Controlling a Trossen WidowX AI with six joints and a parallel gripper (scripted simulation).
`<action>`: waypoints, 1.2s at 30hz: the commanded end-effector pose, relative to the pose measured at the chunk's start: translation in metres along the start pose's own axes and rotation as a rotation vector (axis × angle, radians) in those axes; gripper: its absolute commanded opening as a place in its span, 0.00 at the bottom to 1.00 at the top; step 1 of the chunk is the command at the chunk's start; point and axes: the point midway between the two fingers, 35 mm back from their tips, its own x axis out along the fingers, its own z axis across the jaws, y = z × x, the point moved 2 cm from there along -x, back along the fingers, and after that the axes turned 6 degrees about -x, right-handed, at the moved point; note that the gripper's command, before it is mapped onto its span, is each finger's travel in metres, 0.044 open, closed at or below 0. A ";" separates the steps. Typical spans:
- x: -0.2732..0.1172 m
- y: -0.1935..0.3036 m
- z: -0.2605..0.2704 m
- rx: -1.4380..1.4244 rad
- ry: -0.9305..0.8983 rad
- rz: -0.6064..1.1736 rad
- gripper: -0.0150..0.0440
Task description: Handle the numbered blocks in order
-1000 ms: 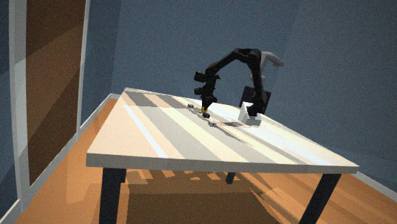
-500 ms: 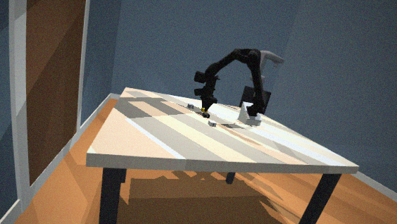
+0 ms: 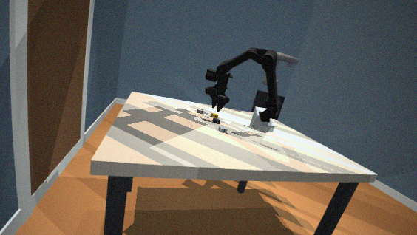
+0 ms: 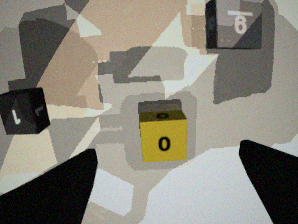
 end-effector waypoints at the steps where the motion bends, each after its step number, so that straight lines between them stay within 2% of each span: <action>1: -0.013 0.000 0.000 -0.004 0.001 0.009 0.84; 6: -0.081 0.000 0.001 -0.005 0.001 0.012 0.62; 10: -0.084 0.000 0.001 -0.005 0.001 0.012 0.46; 20: -0.084 -0.001 0.004 -0.005 0.001 0.012 0.46; 28: -0.083 -0.032 0.116 -0.004 -0.006 0.012 0.46; 35: -0.083 -0.032 0.119 -0.005 -0.006 0.012 0.46; 36: -0.080 -0.032 0.119 -0.005 -0.006 0.012 0.50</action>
